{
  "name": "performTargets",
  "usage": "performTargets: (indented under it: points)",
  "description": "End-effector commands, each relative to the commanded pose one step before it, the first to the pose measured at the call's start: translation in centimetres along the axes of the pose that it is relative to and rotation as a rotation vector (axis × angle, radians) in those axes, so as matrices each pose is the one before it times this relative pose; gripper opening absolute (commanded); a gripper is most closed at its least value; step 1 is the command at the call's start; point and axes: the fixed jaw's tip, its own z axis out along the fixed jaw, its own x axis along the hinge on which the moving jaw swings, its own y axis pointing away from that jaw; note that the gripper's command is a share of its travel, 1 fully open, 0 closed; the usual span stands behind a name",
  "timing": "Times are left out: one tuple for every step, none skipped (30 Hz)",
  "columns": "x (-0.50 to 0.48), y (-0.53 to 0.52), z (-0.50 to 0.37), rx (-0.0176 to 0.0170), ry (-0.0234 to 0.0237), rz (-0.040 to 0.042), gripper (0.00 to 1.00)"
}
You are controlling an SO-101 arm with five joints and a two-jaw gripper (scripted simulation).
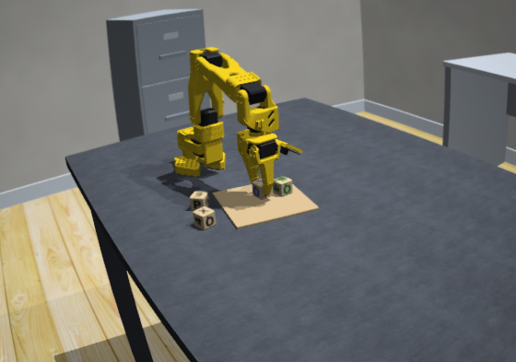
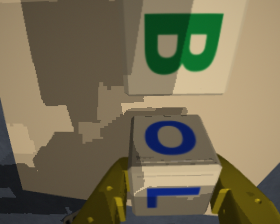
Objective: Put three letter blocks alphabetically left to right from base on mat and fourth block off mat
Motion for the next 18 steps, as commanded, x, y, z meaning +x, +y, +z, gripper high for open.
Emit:
performTargets:
  points:
    - [0.0412, -1.049, -0.9248, 0.08293, 0.00007, 0.00197, 0.0]
    - [-0.0011, 0.001, 0.0386, 0.0, 0.0, 0.00002, 0.0]
    - [-0.0007, 0.001, 0.0234, 0.0, 0.0, 0.00001, 0.0]
    - [-0.0003, 0.0, 0.01, 0.0, 0.0, 0.0, 0.0]
    - [0.0, 0.0, 0.0016, 0.0, 0.0, 0.0, 0.0]
    - [0.0, 0.0, 0.0, 0.0, 0.0, 0.0, 0.0]
    - [0.0, 0.0, 0.0, 0.0, 0.0, 0.0, 0.0]
    - [0.0, 0.0, 0.001, 0.0, 0.0, 0.0, 0.0]
    - [0.0, 0.0, 0.006, 0.0, 0.0, 0.0, 0.0]
    - [0.0, 0.0, 0.014, 0.0, 0.0, 0.0, 0.0]
    - [0.0, 0.0, 0.0231, 0.0, 0.0, 0.0, 0.0]
    - [0.0, 0.0, 0.0318, 0.0, 0.0, 0.0, 0.0]
    - [0.0, 0.0, 0.0389, 0.0, 0.0, 0.0, 0.0]
    - [0.0, 0.0, 0.0434, 0.0, 0.0, 0.0, 0.0]
    - [0.0, 0.0, 0.045, 0.0, 0.0, 0.0, 0.0]
    - [0.0, 0.0, 0.0434, 0.0, 0.0, 0.0, 0.0]
    - [0.0, 0.001, 0.0388, 0.0, 0.0, 0.0, 0.0]
    - [0.0, 0.001, 0.0317, 0.0, 0.0, 0.0, 0.0]
